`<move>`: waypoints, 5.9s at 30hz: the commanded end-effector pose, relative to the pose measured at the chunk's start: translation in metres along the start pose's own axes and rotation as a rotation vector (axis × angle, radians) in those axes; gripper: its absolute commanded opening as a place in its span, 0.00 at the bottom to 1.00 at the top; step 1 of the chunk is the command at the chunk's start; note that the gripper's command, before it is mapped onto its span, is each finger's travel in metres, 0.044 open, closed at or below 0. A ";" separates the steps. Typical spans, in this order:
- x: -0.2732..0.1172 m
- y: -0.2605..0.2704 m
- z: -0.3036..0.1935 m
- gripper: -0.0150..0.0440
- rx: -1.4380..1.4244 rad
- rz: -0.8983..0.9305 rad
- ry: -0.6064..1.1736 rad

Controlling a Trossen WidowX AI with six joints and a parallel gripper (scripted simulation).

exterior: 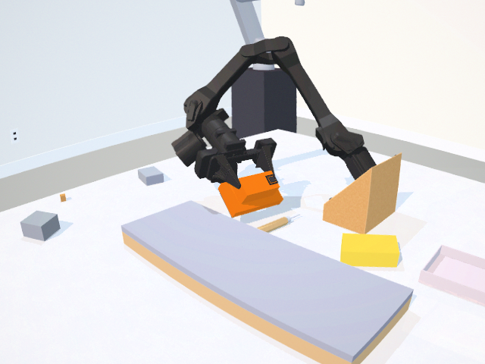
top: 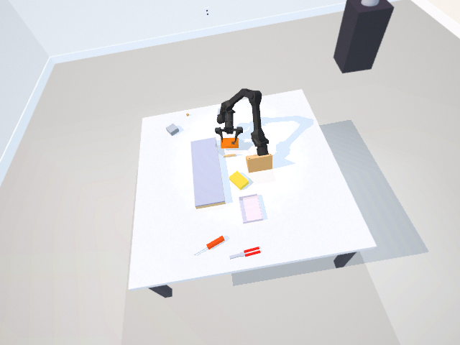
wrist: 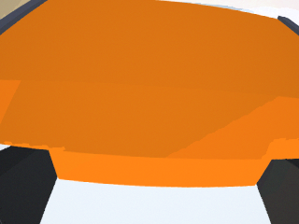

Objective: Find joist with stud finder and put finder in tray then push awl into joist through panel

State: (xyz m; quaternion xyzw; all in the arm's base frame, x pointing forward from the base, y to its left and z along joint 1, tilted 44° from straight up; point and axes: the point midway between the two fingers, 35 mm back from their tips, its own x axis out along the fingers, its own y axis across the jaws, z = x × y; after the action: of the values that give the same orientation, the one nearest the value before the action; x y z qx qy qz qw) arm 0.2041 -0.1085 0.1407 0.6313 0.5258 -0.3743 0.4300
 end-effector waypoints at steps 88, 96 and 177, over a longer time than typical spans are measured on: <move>0.005 -0.001 0.025 0.90 0.001 -0.006 -0.006; 0.005 -0.001 0.025 0.90 0.001 -0.006 -0.006; 0.005 -0.001 0.025 0.90 0.001 -0.006 -0.006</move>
State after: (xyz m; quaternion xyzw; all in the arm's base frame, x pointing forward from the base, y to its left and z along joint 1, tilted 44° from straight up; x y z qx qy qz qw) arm 0.2039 -0.1263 0.1272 0.6332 0.5280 -0.3733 0.4253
